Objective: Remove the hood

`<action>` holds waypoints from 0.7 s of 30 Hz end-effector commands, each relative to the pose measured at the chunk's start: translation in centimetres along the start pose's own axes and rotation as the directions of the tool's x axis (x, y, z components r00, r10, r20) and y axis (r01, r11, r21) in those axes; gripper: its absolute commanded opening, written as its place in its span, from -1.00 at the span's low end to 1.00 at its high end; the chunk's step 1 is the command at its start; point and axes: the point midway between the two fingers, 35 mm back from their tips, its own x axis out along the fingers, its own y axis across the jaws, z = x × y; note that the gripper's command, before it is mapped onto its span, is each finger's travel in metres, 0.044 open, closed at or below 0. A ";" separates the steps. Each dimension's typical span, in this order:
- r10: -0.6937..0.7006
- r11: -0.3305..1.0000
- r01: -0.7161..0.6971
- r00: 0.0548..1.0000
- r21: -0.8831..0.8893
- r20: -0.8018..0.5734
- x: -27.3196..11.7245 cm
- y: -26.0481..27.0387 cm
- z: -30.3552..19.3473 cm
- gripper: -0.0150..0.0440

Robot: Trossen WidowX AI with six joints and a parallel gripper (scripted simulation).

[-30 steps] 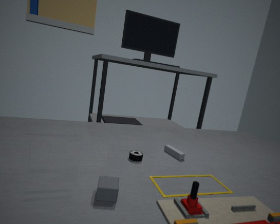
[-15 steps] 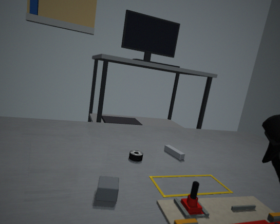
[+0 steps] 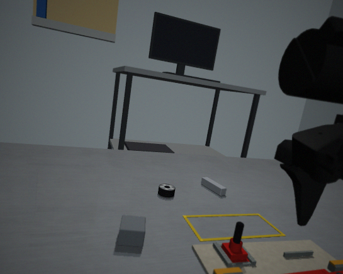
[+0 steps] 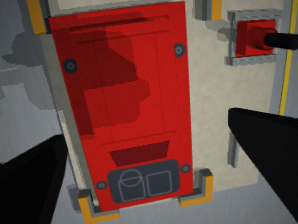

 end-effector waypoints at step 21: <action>0.042 0.999 -0.042 0.999 -0.008 0.011 1.0 0.2 0.6 1.00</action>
